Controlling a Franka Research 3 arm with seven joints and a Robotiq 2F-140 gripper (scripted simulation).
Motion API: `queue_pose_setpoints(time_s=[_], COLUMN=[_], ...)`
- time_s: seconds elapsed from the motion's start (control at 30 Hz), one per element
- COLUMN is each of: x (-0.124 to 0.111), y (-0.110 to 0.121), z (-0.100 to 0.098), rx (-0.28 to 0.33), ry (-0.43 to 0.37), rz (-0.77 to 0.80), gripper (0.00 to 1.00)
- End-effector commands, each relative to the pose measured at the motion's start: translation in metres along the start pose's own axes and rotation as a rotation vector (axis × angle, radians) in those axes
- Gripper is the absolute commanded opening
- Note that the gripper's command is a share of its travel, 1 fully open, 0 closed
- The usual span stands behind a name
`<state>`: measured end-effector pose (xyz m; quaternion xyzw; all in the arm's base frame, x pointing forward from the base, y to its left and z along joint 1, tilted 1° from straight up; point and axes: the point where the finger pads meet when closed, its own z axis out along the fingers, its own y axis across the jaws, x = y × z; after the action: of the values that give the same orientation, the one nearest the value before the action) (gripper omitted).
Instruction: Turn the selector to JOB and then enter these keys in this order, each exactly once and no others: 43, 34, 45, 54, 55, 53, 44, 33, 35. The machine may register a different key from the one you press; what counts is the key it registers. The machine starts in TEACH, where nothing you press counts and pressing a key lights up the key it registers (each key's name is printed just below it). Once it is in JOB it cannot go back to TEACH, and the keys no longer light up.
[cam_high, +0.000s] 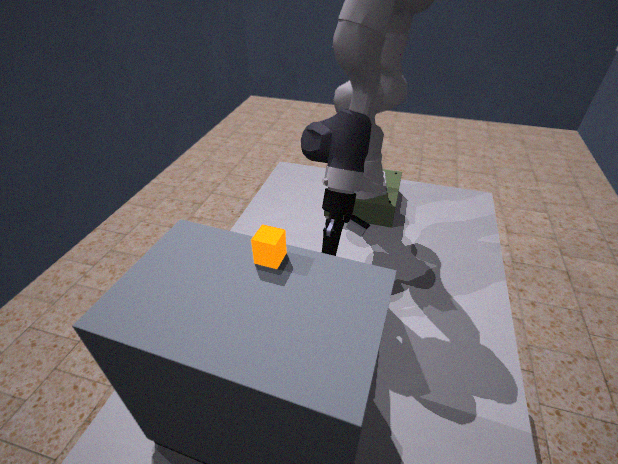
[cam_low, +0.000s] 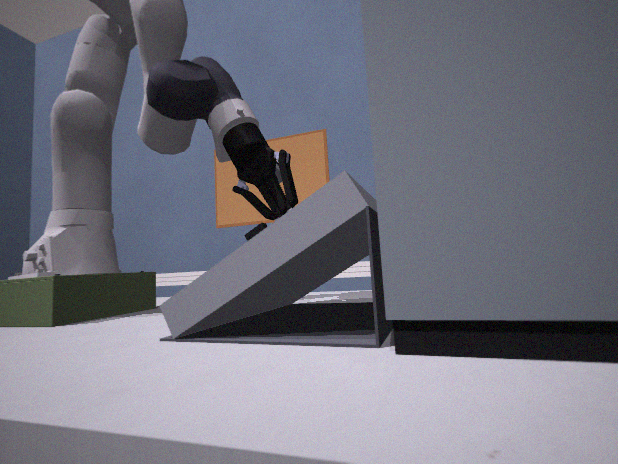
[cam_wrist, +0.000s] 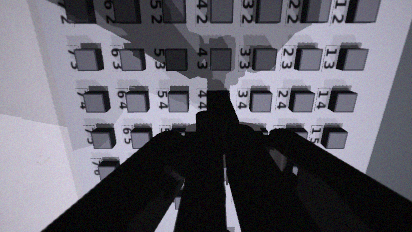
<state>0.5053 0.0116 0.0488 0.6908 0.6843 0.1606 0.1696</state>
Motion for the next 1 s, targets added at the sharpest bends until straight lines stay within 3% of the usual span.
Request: queue_pose_setpoints(time_s=[0.0,0.97], x=[0.0019,0.0019], y=[0.0027,0.0028], z=[0.0005,0.0052], rx=[-0.008,-0.008], ry=[0.006,0.006], rz=[0.009,0.009], gripper=[0.10,0.10])
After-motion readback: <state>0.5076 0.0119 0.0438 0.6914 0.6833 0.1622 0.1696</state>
